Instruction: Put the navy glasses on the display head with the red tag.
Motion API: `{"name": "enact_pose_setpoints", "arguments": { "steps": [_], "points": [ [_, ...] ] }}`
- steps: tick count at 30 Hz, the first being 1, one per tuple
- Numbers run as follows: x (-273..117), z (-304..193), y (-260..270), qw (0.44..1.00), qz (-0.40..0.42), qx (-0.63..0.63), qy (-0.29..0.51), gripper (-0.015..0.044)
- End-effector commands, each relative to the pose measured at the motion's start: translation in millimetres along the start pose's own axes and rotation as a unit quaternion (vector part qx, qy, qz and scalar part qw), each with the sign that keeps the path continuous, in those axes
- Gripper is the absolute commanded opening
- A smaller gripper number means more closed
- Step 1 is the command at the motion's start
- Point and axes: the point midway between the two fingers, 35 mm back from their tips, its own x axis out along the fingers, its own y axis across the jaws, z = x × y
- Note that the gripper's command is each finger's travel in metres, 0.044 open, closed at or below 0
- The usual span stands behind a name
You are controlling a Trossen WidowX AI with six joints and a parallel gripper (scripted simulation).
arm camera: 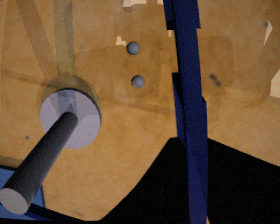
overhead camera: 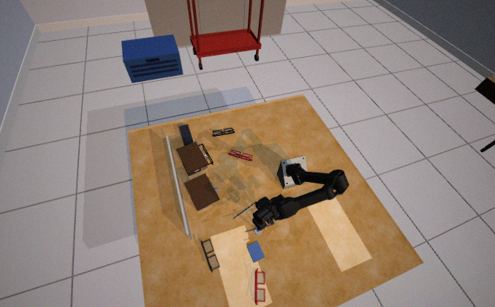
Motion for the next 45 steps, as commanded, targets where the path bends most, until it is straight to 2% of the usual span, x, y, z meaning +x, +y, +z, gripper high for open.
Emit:
{"name": "enact_pose_setpoints", "arguments": {
  "steps": [1,45],
  "points": [
    [1,3,-2,1.0,-0.001,-0.001,0.001,0.0],
    [1,24,-9,1.0,-0.002,-0.001,0.0,0.0]
  ]
}}
